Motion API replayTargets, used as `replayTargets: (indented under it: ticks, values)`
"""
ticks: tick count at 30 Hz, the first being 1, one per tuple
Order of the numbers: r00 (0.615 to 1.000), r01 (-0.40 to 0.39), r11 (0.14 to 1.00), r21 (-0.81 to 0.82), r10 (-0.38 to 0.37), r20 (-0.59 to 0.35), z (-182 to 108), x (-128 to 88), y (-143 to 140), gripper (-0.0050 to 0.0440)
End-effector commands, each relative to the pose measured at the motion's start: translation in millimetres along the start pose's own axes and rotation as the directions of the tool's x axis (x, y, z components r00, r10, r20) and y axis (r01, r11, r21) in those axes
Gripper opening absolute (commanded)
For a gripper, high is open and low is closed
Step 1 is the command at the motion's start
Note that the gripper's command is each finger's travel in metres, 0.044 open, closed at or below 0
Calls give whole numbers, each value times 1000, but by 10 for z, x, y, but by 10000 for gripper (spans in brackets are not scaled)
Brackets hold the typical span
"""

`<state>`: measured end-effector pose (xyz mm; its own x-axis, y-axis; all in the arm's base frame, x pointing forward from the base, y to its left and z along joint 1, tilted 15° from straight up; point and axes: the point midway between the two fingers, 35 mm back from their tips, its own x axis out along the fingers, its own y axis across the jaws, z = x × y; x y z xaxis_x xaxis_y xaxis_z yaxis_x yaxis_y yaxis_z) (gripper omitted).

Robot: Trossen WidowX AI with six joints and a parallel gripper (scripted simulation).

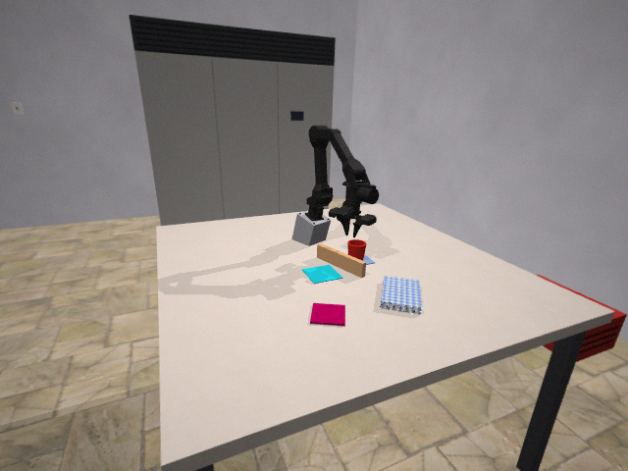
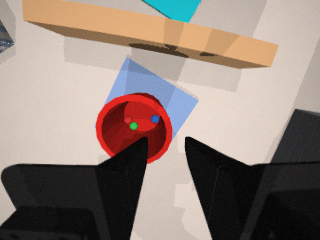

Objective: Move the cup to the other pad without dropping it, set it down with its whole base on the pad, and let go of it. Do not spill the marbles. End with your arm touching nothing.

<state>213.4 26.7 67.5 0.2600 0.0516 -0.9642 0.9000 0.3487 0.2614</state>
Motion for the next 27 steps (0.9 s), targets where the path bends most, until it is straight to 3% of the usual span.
replayTargets:
  ticks: [1, 27]
  values:
    - [1000, 4, 1000, 7, -4, -7, -11, 64, -5, 148]
    - [1000, 4, 1000, 7, -4, -7, -13, 457, -5, 148]
